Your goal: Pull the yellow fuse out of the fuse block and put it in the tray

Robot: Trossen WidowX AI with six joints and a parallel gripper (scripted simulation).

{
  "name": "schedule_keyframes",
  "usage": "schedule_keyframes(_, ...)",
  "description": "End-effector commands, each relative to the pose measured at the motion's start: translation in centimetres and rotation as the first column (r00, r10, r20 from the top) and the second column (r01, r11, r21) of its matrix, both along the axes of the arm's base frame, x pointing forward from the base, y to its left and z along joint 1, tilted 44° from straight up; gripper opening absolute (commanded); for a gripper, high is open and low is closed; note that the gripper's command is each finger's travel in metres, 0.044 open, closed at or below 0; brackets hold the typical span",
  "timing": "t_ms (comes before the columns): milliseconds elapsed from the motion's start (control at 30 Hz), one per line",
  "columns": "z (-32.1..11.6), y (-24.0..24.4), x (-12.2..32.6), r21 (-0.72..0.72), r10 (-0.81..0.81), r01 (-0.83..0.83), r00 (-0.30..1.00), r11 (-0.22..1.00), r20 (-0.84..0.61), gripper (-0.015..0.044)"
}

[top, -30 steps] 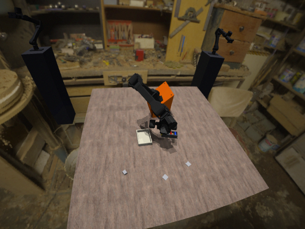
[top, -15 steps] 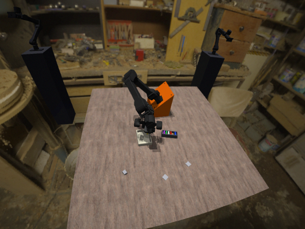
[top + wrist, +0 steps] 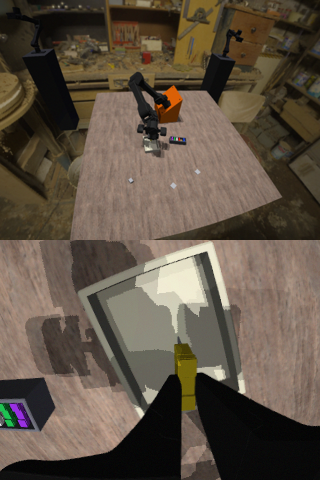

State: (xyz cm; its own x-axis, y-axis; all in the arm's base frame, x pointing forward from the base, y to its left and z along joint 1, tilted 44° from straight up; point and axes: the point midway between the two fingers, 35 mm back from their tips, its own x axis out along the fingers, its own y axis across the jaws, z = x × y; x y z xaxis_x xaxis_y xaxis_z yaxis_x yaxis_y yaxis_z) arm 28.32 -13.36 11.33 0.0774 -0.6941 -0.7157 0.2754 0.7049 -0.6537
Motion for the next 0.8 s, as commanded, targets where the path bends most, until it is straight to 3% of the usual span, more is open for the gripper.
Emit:
schedule_keyframes(0,-0.7,-0.4,-0.1,0.002,0.002,-0.002,1.000,1.000,-0.013,0.0000)
schedule_keyframes(700,-2.3,-2.0,-0.1,-0.001,0.002,-0.002,1.000,1.000,-0.013,0.0000)
schedule_keyframes(767,-2.0,-2.1,0.0,-0.007,-0.003,0.003,1.000,1.000,-0.002,0.0053)
